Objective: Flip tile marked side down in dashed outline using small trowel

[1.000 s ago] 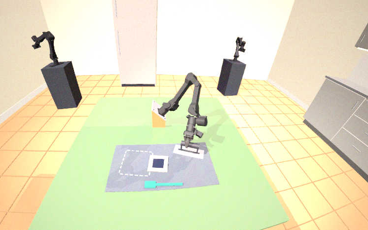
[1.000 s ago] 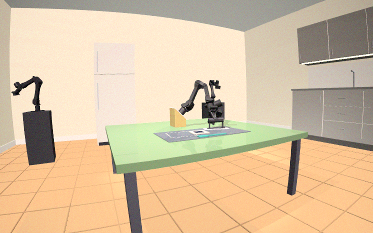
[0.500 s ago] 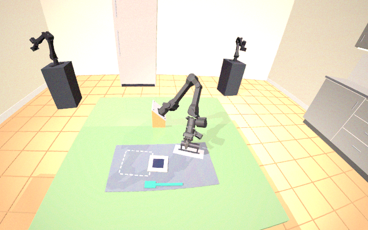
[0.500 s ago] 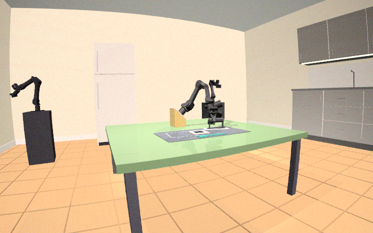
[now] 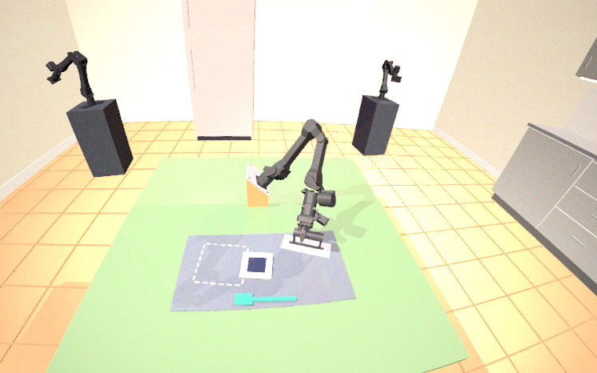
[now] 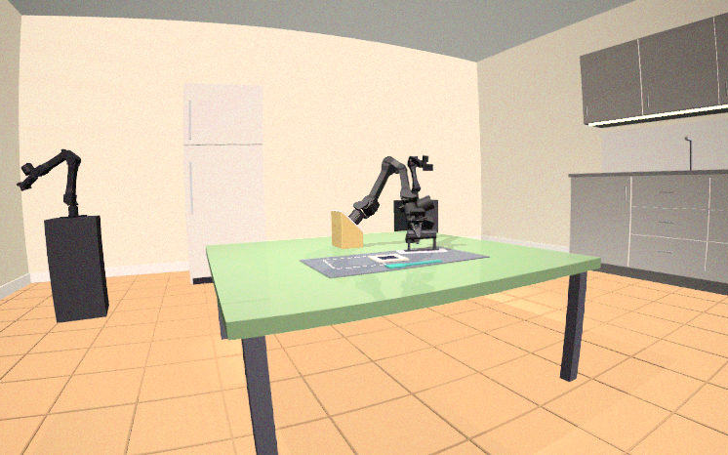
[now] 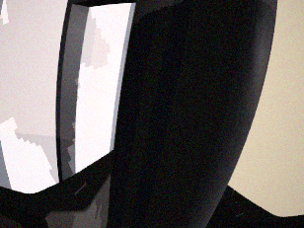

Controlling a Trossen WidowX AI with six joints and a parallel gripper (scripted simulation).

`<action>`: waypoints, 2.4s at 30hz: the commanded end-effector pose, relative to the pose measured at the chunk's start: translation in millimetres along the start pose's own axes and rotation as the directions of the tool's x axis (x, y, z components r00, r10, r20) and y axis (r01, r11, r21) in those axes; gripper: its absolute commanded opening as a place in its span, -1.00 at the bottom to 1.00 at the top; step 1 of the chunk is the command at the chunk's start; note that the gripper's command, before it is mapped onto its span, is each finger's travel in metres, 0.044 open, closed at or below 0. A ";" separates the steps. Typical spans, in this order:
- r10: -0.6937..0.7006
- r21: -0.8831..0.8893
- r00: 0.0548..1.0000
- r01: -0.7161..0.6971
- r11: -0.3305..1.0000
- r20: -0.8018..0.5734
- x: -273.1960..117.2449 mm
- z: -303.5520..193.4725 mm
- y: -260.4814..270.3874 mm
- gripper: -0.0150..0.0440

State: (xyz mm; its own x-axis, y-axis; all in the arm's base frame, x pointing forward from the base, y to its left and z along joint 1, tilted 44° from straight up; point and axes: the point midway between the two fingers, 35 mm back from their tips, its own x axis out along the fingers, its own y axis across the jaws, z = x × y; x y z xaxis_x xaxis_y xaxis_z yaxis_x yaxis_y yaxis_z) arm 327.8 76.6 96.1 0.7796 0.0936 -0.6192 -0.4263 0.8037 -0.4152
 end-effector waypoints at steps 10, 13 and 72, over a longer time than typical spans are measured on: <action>-0.001 -0.002 1.000 0.000 1.000 -0.001 -26.6 1.1 -34.9 -0.49; -0.002 -0.003 1.000 0.002 1.000 -0.001 -37.7 0.5 -45.7 -0.49; 0.017 -0.074 0.971 0.001 0.997 0.239 85.2 -2.2 -88.7 -0.49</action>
State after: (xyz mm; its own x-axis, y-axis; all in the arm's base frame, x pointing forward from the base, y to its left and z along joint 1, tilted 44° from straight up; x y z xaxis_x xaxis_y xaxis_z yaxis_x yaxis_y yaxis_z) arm 429.5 12.9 79.4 0.8530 0.2579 -0.4537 -0.4729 0.7497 -0.4629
